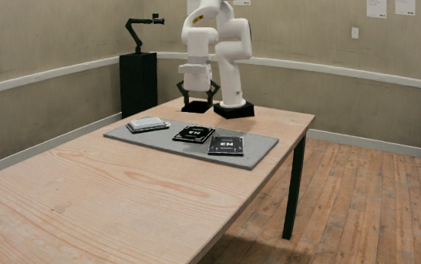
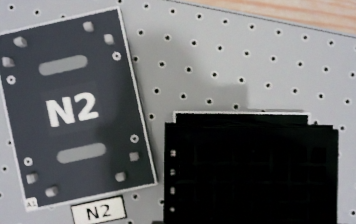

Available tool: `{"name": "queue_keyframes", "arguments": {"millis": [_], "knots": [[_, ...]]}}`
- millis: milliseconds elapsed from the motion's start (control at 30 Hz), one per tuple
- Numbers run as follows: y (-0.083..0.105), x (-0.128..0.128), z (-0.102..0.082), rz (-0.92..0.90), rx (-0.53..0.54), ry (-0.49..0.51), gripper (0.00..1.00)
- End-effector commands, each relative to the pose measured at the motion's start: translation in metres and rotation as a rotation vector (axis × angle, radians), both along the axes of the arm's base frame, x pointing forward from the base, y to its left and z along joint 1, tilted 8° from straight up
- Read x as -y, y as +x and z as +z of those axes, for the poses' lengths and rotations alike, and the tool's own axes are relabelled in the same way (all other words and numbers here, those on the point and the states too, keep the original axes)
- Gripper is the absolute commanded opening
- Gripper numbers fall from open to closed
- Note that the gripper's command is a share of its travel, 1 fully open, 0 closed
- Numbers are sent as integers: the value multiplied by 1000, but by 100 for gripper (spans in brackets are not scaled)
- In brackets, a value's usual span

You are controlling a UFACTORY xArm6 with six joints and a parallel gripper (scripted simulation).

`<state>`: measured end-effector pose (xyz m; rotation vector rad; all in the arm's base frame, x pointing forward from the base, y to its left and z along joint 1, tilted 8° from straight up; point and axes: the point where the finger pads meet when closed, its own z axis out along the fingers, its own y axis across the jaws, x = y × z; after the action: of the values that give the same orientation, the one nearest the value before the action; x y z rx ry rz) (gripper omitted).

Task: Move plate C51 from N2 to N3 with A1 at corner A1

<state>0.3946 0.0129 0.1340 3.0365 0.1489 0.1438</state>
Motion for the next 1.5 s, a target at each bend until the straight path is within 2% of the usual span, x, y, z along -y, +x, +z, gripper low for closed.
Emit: {"name": "queue_keyframes", "arguments": {"millis": [0, 767, 1467], "knots": [[-6, 17, 3, 1, 5, 2, 0], [-7, 19, 3, 1, 5, 2, 0], [-3, 22, -28, 1, 5, 2, 0]]}}
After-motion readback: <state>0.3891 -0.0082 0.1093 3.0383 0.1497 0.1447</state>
